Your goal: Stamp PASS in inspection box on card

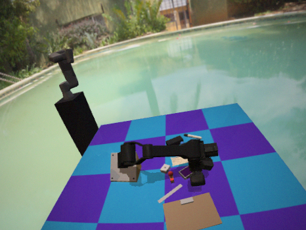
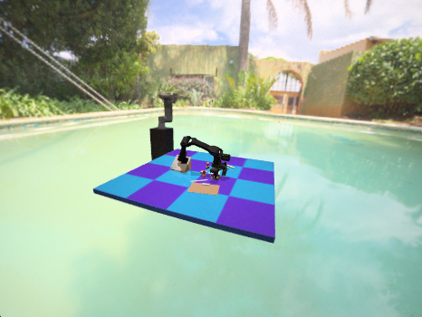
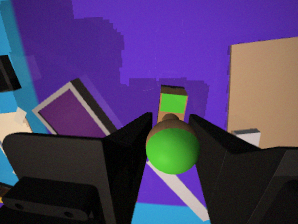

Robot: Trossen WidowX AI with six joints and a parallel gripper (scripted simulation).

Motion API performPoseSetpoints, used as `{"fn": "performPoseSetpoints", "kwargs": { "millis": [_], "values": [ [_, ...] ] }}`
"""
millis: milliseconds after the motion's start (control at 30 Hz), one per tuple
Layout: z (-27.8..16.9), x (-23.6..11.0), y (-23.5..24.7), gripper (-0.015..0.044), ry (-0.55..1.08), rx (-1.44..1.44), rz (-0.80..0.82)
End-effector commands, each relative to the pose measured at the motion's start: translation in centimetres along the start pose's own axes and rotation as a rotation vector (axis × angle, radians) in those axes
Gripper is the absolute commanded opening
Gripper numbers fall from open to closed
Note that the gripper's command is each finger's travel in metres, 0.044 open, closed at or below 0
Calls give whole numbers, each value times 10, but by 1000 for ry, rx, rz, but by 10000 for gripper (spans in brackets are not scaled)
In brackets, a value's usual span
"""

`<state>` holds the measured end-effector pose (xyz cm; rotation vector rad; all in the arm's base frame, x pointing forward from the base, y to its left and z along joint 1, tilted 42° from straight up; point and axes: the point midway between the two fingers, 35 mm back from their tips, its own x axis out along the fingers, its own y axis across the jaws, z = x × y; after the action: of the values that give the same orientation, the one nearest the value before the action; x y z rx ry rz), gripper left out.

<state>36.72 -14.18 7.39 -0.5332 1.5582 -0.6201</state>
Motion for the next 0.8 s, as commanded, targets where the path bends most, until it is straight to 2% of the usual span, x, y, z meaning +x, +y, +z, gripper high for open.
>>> {"fn": "performPoseSetpoints", "kwargs": {
  "millis": [0, 767],
  "values": [
    [1, -2, 0, 0, -1, 4, 2],
    [1, -14, 0, 0, -1, 4, 2]
  ]
}}
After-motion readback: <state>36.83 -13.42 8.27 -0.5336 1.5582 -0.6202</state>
